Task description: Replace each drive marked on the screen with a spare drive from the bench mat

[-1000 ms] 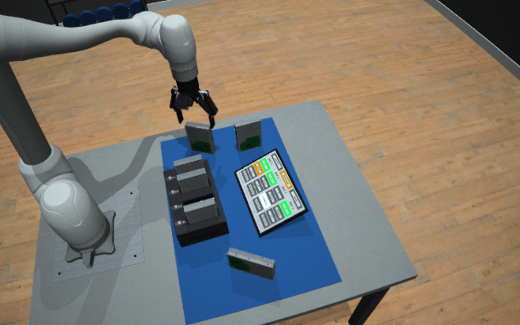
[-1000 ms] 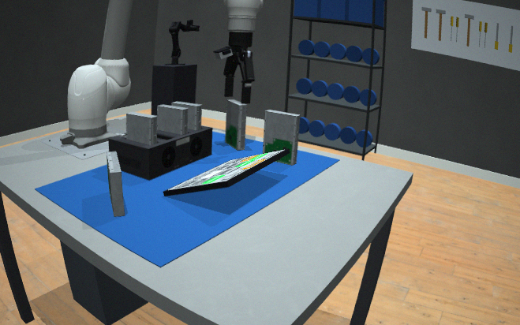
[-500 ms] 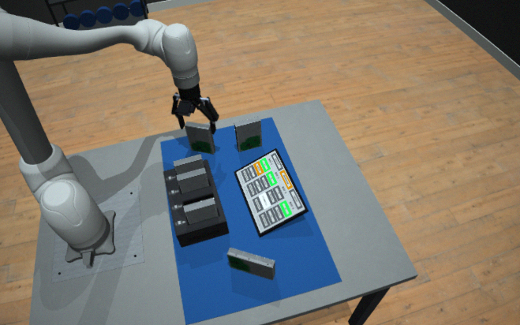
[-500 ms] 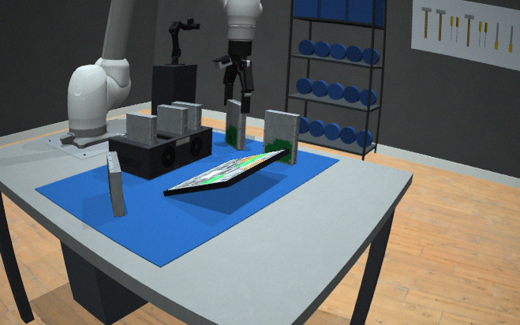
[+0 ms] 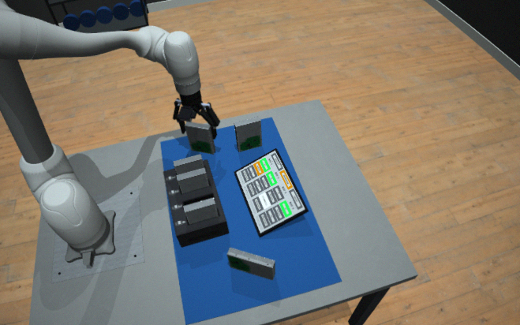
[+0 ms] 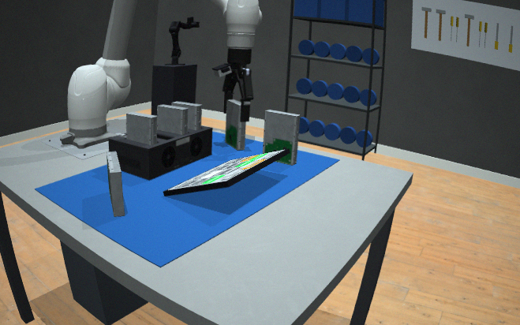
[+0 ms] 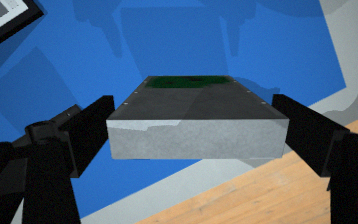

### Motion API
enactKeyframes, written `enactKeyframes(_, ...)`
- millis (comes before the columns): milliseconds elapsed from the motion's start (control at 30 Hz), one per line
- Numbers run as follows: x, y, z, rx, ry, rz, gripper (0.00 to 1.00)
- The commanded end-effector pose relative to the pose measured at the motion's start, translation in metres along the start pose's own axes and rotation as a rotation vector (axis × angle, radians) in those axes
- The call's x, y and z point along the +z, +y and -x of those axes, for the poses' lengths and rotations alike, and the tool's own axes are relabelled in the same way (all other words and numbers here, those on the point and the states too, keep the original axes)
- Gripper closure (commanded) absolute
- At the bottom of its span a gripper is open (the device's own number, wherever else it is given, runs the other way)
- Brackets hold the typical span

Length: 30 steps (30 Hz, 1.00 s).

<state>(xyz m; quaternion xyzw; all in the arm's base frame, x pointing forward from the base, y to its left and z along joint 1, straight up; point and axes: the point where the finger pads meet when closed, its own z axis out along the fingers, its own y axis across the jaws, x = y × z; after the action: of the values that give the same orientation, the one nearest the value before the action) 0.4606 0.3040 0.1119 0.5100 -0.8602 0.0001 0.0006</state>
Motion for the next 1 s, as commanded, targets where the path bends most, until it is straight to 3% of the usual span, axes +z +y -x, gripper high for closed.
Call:
enactKeyframes(0, 0.003, -0.0001, 0.0004, 0.0, -0.001, 0.0, 0.11)
enactKeyframes(833, 0.0077, -0.0001, 0.0004, 0.0, -0.001, 0.0, 0.11)
enactKeyframes(867, 0.0077, -0.0001, 0.0004, 0.0, -0.001, 0.0, 0.27)
enactKeyframes(967, 0.0077, -0.0001, 0.0004, 0.0, -0.001, 0.0, 0.27)
